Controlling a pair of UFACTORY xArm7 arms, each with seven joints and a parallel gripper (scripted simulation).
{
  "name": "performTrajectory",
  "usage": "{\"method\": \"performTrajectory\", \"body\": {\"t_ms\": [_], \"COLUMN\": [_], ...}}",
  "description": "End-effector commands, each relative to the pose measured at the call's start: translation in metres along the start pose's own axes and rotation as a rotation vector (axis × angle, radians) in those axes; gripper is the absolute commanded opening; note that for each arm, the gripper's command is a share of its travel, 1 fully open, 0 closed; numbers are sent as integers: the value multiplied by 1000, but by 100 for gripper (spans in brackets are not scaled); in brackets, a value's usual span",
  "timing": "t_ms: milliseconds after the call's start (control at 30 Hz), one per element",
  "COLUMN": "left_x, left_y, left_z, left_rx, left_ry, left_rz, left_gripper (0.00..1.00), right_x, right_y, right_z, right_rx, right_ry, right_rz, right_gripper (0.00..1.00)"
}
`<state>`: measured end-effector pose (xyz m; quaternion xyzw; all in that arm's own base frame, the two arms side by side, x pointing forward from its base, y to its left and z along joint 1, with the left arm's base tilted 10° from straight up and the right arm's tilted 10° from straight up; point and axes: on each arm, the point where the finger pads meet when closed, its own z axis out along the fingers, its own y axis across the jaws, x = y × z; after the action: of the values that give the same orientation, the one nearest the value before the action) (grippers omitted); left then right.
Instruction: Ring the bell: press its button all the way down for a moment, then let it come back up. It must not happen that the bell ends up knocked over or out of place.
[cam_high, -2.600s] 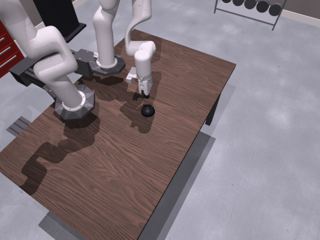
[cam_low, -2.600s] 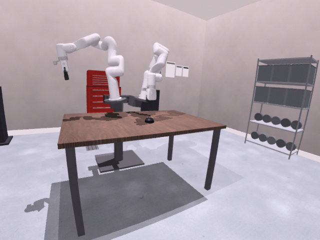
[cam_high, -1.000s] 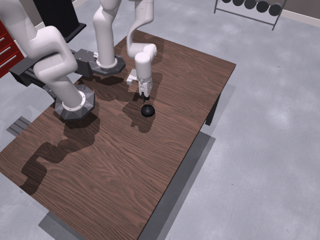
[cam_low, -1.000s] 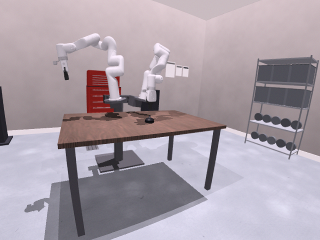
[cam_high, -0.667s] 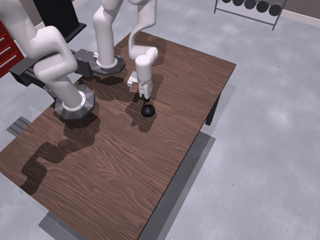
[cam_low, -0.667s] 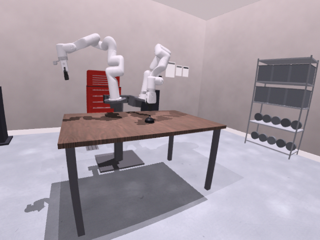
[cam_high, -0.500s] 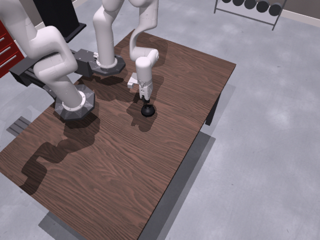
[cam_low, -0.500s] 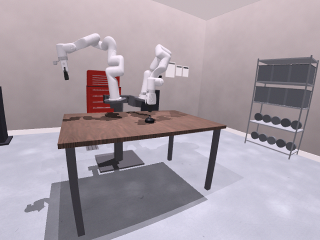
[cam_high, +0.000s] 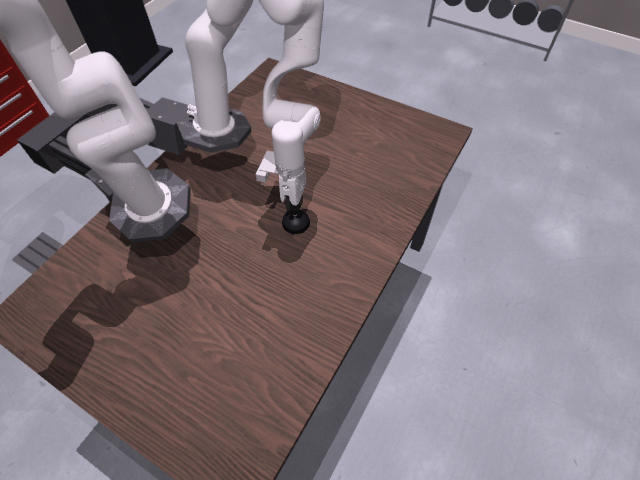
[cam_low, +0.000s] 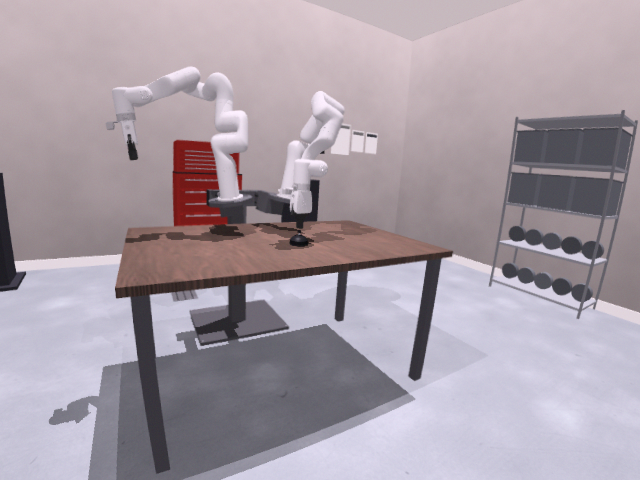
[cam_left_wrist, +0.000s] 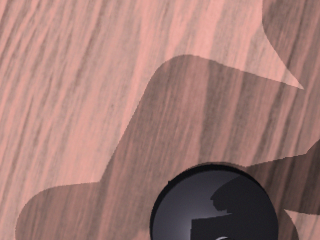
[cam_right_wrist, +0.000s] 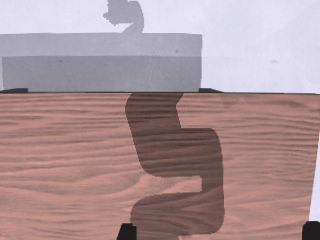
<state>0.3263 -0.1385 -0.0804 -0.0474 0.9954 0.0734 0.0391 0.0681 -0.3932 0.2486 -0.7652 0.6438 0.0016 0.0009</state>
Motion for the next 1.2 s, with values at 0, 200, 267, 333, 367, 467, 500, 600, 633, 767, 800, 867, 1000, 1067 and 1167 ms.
{"method": "performTrajectory", "body": {"t_ms": [0, 200, 267, 333, 367, 467, 500, 600, 633, 767, 800, 867, 1000, 1067, 1167], "left_x": [-1, -1, -1, -1, -1, -1, -1, -1, -1, -1, -1, -1, -1, -1, -1], "left_y": [-1, -1, -1, -1, -1, -1, -1, -1, -1, -1, -1, -1, -1, -1, -1], "left_z": [2, 3, 3, 3, 3, 3, 3, 3, 3, 4, 4, 6, 11, 13, 13], "left_rx": [2, 2, 2, 2, 2, 2, 2, 2, 2, 2, 2, 2, 2, 2, 2], "left_ry": [-4, -4, -4, -4, -4, -4, -4, -4, -4, -4, -4, -4, -4, -4, -4], "left_rz": [0, 0, 0, 0, 0, 0, 0, 0, 0, 0, 0, 0, 0, 0, 0], "left_gripper": [0, 0, 0, 0, 0, 0, 0, 0, 0, 0, 0, 0, 0, 0, 0], "right_x": [1, 1, 1, 1, 1, 1, 1, 1, 1, 1, 1, 1, 1, 1, 1], "right_y": [0, 0, 0, 0, 0, 0, 0, 0, 0, 0, 0, 0, 0, 0, 0], "right_z": [-1, -1, -1, -1, -1, -1, -1, -1, -1, -1, -1, -1, -1, -1, -1], "right_rx": [1, 1, 1, 1, 1, 1, 1, 1, 1, 1, 1, 1, 1, 1, 1], "right_ry": [4, 4, 4, 4, 4, 4, 4, 4, 4, 4, 4, 4, 4, 4, 4], "right_rz": [0, 0, 0, 0, 0, 0, 0, 0, 0, 0, 0, 0, 0, 0, 0], "right_gripper": [100, 100, 100, 100, 100, 100, 100, 100, 100, 100, 100, 100, 100, 100, 100]}}
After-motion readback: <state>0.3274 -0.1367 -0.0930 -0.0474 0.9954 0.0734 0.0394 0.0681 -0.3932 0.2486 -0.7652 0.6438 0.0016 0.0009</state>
